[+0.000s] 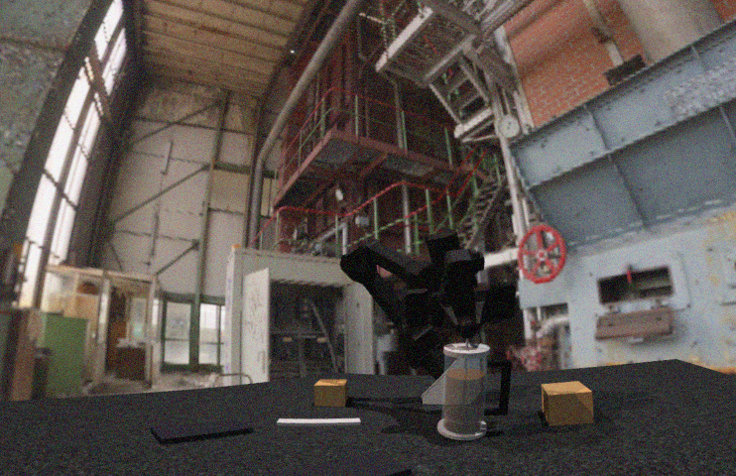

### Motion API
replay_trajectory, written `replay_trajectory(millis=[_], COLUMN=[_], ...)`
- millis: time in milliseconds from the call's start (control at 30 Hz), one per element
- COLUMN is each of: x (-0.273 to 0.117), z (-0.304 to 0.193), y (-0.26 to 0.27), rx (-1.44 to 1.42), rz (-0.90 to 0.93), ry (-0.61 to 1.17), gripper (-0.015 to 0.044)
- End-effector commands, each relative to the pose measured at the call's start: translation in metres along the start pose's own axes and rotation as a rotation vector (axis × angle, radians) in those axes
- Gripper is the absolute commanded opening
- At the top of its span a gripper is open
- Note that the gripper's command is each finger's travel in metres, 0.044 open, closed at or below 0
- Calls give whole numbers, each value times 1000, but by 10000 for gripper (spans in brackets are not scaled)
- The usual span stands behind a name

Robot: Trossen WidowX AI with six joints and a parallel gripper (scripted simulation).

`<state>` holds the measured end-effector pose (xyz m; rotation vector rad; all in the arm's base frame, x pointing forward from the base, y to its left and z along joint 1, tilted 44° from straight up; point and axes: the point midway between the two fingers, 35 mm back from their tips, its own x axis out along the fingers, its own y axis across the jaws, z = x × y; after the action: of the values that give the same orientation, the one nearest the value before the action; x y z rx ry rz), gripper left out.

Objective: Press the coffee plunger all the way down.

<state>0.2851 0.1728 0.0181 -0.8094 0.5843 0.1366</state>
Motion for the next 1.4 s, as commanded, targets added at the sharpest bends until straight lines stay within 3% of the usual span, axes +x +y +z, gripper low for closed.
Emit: replay_trajectory(millis=[0, 267, 700, 900, 1133, 1367], x=[0, 0, 0, -12, -69, -70], z=[0, 0, 0, 12, 50, 50], y=[0, 0, 0, 1, -9, -9], rx=[0, 0, 0, 1, -4, -5], rz=[0, 0, 0, 3, 0, 0], ry=[0, 0, 0, 7, 18, 18], gripper=[117, 117, 440, 440, 440, 440])
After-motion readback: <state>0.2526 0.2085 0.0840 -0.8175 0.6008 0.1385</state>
